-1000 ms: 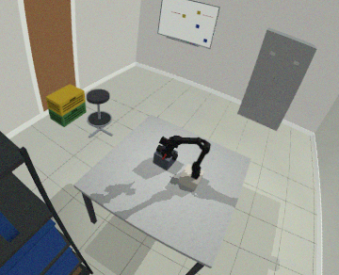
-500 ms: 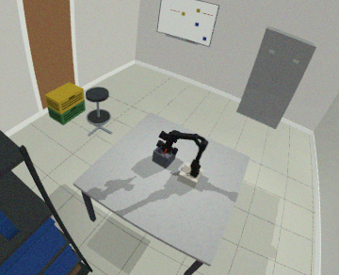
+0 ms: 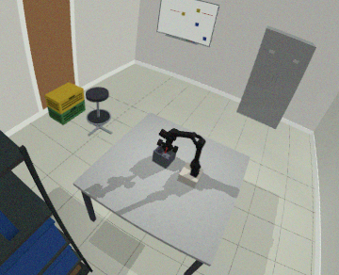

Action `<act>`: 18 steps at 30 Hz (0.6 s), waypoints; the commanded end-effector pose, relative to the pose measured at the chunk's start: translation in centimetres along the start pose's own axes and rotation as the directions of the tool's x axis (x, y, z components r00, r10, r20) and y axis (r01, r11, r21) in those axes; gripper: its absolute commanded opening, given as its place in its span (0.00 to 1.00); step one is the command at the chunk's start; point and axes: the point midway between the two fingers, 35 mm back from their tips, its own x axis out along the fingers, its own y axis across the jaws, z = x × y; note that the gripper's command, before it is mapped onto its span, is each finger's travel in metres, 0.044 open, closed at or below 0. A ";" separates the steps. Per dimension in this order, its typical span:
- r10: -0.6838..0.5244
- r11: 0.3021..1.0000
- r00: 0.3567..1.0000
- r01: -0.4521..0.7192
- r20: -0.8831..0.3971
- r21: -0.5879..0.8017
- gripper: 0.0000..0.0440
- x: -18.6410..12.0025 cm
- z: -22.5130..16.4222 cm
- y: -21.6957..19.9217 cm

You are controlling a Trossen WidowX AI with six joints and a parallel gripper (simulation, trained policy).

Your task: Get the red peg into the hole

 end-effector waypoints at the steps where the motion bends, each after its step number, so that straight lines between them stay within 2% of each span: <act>1: -0.001 1.000 1.000 0.001 -0.002 -0.008 0.00 0.4 0.6 0.3; 18: -0.041 0.999 0.998 0.040 -0.039 -0.022 0.00 5.0 2.4 0.3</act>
